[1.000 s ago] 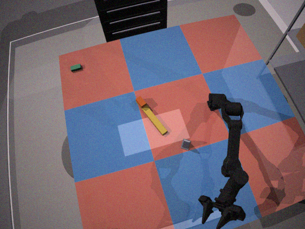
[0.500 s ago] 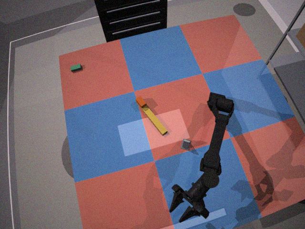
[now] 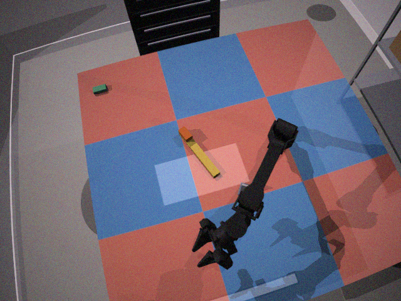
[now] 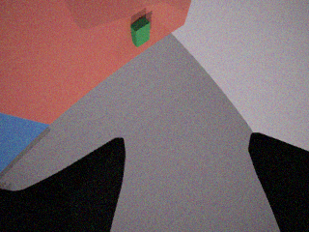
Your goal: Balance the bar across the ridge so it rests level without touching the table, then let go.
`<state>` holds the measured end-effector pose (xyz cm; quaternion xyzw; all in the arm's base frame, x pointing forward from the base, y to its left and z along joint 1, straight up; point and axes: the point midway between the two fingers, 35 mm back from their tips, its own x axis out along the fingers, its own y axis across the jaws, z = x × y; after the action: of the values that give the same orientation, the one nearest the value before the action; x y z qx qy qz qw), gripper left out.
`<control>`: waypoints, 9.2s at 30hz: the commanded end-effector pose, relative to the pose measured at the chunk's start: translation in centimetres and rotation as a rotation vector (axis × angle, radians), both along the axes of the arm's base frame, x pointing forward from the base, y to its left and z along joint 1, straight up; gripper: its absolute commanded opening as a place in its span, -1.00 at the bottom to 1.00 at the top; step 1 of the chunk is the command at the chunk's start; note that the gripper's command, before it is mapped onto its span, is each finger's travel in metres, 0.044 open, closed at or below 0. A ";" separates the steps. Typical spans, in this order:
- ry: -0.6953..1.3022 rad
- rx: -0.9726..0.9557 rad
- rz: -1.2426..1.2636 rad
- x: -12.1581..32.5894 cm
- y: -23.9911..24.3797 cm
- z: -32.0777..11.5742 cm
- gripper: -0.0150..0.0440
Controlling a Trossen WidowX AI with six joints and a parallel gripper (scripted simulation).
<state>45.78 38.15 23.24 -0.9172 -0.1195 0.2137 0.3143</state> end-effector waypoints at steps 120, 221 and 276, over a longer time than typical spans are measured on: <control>1.250 0.073 -0.754 -9.1 -40.9 -18.1 -0.11; 1.252 0.532 -1.288 -16.5 -23.2 -6.8 -0.49; 1.220 0.742 -1.529 -20.6 -18.0 -11.2 -0.49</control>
<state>25.18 20.10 12.10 -0.3315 0.6145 0.3321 0.6342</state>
